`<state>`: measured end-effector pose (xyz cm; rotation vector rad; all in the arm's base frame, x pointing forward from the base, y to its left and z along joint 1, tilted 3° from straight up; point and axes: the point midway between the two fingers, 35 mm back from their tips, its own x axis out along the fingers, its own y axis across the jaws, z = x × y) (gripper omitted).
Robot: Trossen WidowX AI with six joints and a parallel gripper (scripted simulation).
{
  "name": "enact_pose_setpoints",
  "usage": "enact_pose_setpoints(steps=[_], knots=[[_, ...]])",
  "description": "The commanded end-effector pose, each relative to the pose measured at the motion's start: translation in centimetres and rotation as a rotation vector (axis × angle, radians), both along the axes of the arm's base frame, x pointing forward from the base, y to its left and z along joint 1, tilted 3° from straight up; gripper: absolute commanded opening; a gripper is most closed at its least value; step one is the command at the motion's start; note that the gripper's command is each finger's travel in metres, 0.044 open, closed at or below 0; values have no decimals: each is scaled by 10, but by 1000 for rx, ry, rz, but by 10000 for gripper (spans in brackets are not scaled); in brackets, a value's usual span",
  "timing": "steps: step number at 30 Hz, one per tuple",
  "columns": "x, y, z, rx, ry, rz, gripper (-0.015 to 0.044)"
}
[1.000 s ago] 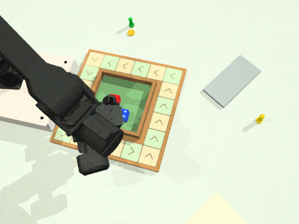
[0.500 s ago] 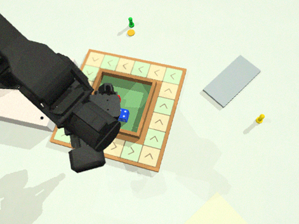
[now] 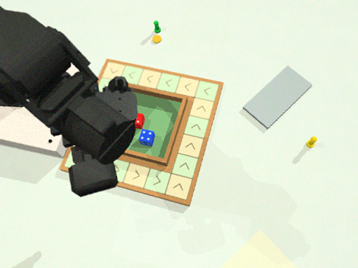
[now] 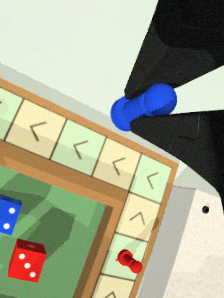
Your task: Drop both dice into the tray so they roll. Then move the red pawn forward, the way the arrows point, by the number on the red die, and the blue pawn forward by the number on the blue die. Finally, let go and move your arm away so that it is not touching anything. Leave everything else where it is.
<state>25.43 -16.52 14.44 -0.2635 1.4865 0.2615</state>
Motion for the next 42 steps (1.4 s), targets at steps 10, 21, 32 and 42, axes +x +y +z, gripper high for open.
enact_pose_setpoints(steps=[10,21,32,42], knots=[[66,4,-25,-8,-1,41,0],[121,17,-53,7,-6,7,0],[139,23,-76,12,-7,-4,0],[140,24,-99,12,-7,-4,0]])
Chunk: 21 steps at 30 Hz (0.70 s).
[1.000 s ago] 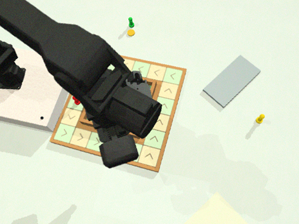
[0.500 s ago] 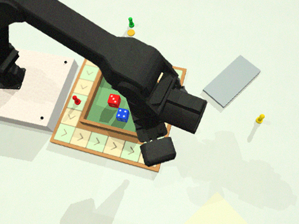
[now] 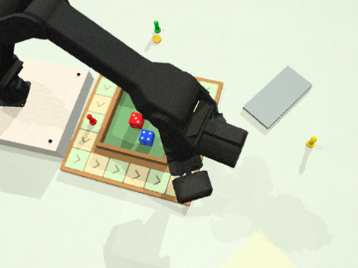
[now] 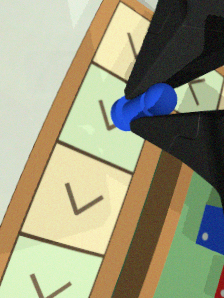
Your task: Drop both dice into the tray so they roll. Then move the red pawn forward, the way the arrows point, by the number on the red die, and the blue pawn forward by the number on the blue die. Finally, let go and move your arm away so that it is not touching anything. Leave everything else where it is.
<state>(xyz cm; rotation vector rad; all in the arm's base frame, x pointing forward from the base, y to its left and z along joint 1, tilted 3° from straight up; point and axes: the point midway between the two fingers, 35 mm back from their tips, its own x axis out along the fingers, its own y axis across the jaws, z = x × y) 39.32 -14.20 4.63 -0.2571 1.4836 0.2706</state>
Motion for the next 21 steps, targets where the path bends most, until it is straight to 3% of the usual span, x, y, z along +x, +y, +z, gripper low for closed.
enact_pose_setpoints(steps=[1,12,21], knots=[[1,0,-2,1,-6,-7,0],[2,1,-17,2,-6,-7,0],[3,0,-11,-4,-11,0,236]])
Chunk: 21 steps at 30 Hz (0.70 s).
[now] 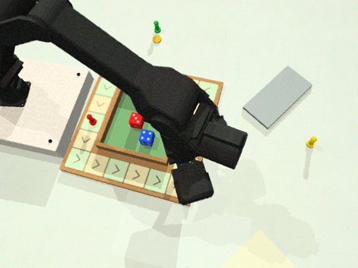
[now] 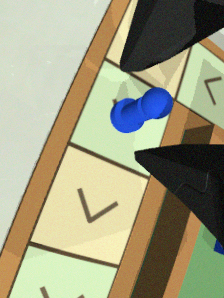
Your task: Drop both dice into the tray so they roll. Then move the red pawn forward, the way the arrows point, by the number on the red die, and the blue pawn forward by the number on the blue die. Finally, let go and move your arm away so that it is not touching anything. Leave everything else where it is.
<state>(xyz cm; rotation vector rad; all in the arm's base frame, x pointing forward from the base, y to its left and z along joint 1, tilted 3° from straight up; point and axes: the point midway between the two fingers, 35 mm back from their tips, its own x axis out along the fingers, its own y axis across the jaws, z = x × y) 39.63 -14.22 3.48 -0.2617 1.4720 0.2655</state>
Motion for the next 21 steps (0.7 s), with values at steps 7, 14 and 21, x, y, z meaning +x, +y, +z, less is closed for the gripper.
enact_pose_setpoints(steps=[7,14,21], knots=[[-4,-1,50,5,6,-7,420],[-35,22,77,15,11,-96,440],[-110,66,111,32,22,-280,440]])
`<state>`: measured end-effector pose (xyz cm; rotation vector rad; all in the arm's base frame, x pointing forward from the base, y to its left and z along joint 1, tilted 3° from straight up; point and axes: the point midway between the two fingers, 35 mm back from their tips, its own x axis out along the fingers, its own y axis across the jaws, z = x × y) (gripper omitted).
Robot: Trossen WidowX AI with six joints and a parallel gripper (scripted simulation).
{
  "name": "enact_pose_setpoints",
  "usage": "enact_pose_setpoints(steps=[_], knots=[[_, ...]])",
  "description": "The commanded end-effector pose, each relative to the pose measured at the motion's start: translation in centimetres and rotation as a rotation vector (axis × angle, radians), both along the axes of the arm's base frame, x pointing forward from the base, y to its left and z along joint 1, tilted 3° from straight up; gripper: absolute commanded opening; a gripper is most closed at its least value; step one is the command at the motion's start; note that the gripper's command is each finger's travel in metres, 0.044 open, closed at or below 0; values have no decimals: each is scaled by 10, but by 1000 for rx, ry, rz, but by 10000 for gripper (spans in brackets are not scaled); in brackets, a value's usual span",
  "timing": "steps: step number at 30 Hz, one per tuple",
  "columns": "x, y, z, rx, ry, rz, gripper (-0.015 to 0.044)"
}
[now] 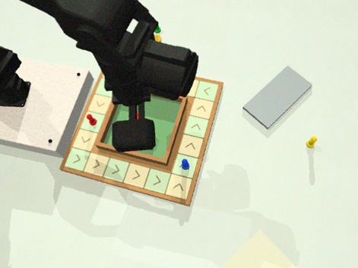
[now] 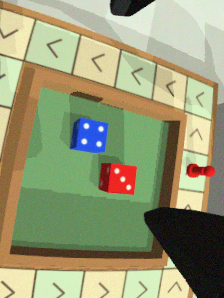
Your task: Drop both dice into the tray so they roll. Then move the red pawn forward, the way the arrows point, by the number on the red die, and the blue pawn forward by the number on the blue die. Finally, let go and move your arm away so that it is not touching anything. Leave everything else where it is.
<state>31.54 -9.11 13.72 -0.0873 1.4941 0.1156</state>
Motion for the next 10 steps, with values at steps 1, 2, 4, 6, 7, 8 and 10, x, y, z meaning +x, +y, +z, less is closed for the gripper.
enact_pose_setpoints(steps=[1,2,4,6,7,8,10], knots=[[-41,21,11,12,11,-98,440],[-52,26,13,14,13,-124,440],[-33,17,13,5,-6,-78,440],[-33,17,13,5,-6,-78,440],[-33,17,13,5,-6,-78,440],[-33,17,13,5,-6,-78,440],[-33,17,13,5,-6,-78,440]])
